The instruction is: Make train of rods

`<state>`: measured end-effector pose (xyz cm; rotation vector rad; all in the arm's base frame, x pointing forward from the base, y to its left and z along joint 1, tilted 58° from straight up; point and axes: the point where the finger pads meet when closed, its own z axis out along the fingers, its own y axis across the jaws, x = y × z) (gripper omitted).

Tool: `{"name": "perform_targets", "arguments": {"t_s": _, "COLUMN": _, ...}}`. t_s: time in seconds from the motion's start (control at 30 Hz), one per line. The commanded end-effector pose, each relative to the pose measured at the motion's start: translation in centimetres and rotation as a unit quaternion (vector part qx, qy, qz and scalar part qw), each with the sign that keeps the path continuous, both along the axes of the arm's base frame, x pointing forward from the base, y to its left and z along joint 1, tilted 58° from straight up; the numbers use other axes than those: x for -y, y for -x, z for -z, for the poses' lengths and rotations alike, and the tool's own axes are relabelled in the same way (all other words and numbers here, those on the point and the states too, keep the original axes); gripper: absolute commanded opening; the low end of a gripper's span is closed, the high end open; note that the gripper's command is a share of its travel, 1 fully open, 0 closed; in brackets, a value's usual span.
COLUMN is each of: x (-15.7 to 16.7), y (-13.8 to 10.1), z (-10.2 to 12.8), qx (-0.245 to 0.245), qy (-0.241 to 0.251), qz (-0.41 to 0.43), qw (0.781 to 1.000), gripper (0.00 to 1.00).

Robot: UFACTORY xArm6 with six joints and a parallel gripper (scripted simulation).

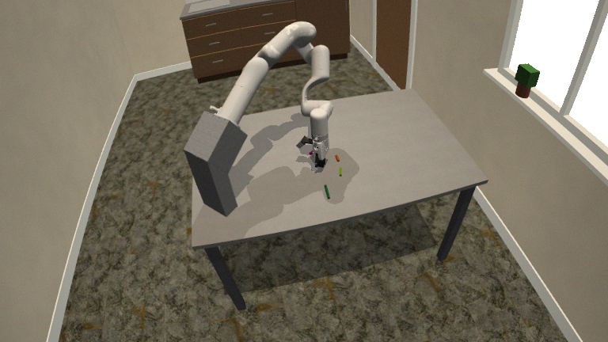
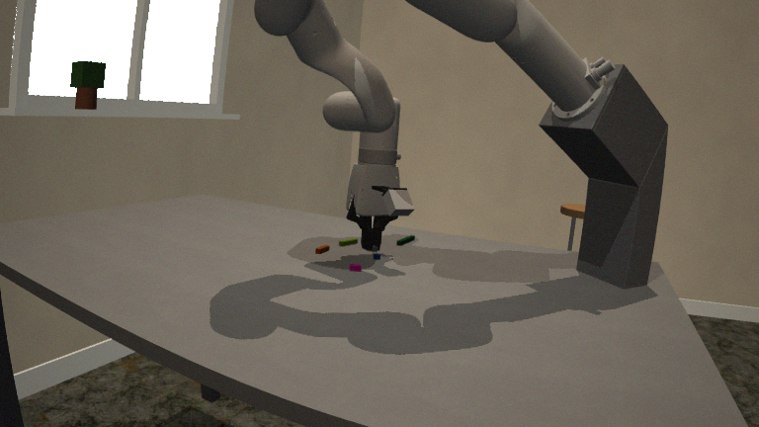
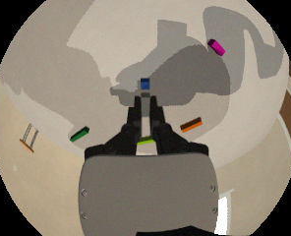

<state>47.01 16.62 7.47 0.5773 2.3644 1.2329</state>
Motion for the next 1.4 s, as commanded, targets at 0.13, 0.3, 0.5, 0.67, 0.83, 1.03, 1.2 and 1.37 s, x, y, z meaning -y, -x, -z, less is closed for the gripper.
{"name": "perform_targets", "arguments": {"t_s": 0.13, "x": -0.11, "y": -0.14, "z": 0.10, "qx": 0.000, "qy": 0.000, "qz": 0.000, "qw": 1.000, "gripper": 0.04}}
{"name": "perform_targets", "arguments": {"t_s": 0.3, "x": -0.41, "y": -0.39, "z": 0.34, "qx": 0.000, "qy": 0.000, "qz": 0.000, "qw": 1.000, "gripper": 0.04}}
{"name": "perform_targets", "arguments": {"t_s": 0.5, "x": -0.71, "y": -0.62, "z": 0.57, "qx": 0.000, "qy": 0.000, "qz": 0.000, "qw": 1.000, "gripper": 0.04}}
{"name": "perform_targets", "arguments": {"t_s": 0.67, "x": -0.76, "y": -0.67, "z": 0.61, "qx": 0.000, "qy": 0.000, "qz": 0.000, "qw": 1.000, "gripper": 0.04}}
{"name": "perform_targets", "arguments": {"t_s": 0.83, "x": -0.76, "y": -0.67, "z": 0.61, "qx": 0.000, "qy": 0.000, "qz": 0.000, "qw": 1.000, "gripper": 0.04}}
{"name": "perform_targets", "arguments": {"t_s": 1.03, "x": -0.76, "y": -0.67, "z": 0.61, "qx": 0.000, "qy": 0.000, "qz": 0.000, "qw": 1.000, "gripper": 0.04}}
{"name": "perform_targets", "arguments": {"t_s": 1.2, "x": -0.76, "y": -0.67, "z": 0.61, "qx": 0.000, "qy": 0.000, "qz": 0.000, "qw": 1.000, "gripper": 0.04}}
{"name": "perform_targets", "arguments": {"t_s": 1.37, "x": -0.76, "y": -0.67, "z": 0.61, "qx": 0.000, "qy": 0.000, "qz": 0.000, "qw": 1.000, "gripper": 0.04}}
